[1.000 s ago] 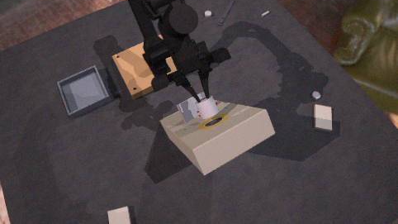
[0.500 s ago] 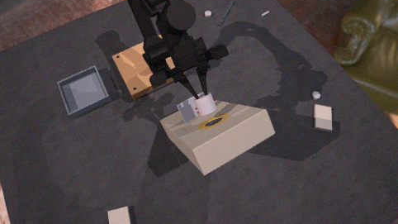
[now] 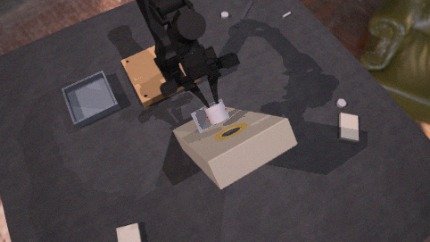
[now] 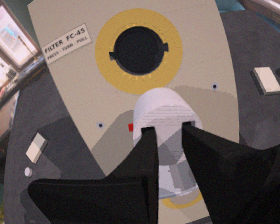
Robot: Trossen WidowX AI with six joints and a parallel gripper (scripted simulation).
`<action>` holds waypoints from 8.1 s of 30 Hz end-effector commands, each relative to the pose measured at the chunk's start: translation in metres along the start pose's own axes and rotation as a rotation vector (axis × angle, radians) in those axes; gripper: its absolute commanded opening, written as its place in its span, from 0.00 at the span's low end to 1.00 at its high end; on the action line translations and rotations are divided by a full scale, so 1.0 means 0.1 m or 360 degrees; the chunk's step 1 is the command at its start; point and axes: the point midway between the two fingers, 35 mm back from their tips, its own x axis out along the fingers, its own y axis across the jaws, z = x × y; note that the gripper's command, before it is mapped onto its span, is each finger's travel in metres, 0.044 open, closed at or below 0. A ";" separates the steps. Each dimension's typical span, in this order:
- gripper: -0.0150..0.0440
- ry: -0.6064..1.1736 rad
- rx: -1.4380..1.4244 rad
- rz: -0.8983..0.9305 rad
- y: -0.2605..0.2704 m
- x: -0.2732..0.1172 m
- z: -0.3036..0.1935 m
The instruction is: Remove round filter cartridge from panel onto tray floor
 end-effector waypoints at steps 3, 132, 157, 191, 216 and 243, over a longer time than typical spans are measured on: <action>0.25 -0.0019 0.0007 -0.0002 -0.05 0.02 -0.19; 0.90 0.0040 0.0013 -0.0013 0.23 -0.50 1.06; 0.77 0.0667 -0.0342 -0.0079 -0.01 -0.06 -0.10; 0.69 0.0660 -0.0336 -0.0086 -0.04 0.25 -0.23; 0.25 0.0661 -0.0336 -0.0081 0.02 0.25 0.01; 0.25 0.0669 -0.0336 -0.0082 0.08 -0.55 0.40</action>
